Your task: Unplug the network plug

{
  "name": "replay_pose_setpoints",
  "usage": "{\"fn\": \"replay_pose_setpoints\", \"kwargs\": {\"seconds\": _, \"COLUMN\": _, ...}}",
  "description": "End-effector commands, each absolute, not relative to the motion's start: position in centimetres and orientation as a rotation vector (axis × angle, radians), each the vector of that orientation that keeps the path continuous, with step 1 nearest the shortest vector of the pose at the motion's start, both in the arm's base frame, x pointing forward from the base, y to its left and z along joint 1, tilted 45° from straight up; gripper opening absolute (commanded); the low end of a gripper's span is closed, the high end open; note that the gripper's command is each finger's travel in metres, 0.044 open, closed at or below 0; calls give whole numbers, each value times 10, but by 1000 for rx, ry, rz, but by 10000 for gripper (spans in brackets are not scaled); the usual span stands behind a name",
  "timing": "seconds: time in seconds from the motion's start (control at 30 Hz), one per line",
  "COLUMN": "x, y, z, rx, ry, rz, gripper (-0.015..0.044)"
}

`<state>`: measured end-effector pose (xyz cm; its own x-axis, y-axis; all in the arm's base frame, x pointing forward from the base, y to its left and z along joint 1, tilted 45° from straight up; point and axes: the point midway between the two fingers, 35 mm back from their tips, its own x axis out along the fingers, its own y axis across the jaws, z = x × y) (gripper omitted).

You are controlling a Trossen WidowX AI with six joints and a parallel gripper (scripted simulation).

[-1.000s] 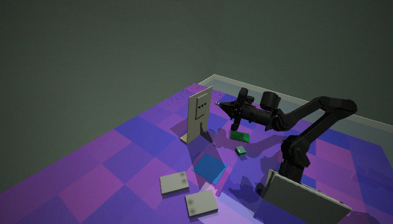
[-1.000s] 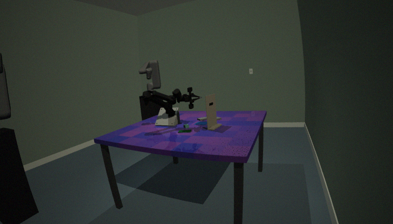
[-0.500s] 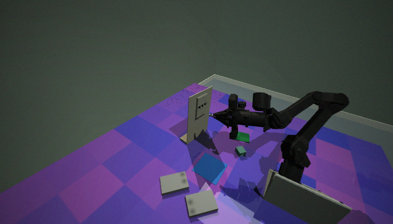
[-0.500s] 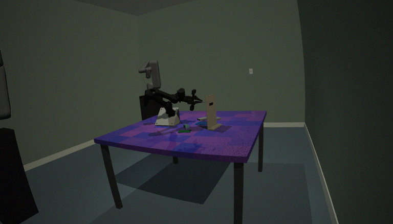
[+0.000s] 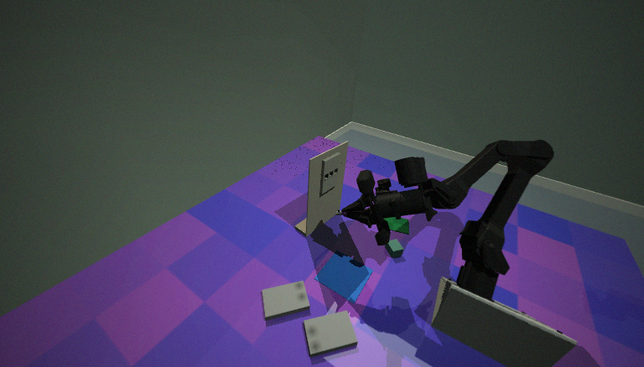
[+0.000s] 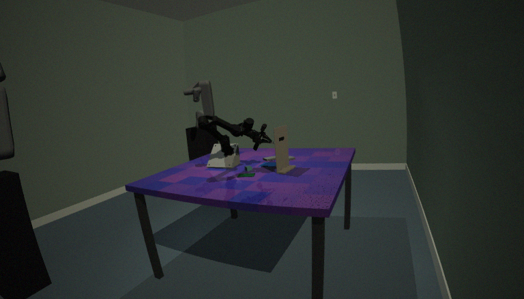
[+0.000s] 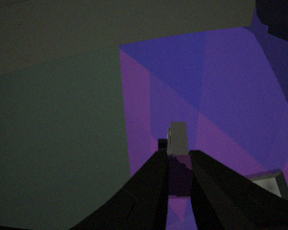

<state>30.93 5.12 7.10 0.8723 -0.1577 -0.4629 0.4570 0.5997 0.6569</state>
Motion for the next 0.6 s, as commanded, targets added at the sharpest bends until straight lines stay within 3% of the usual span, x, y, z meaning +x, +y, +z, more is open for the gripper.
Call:
{"fn": "replay_pose_setpoints", "kwargs": {"seconds": 0.0, "x": 309, "y": 51, "z": 60, "rx": 858, "ry": 403, "rz": -419, "gripper": 0}}
{"fn": "replay_pose_setpoints", "kwargs": {"seconds": 0.57, "x": 295, "y": 43, "z": 11, "rx": 788, "ry": 483, "rz": -666, "gripper": 0}}
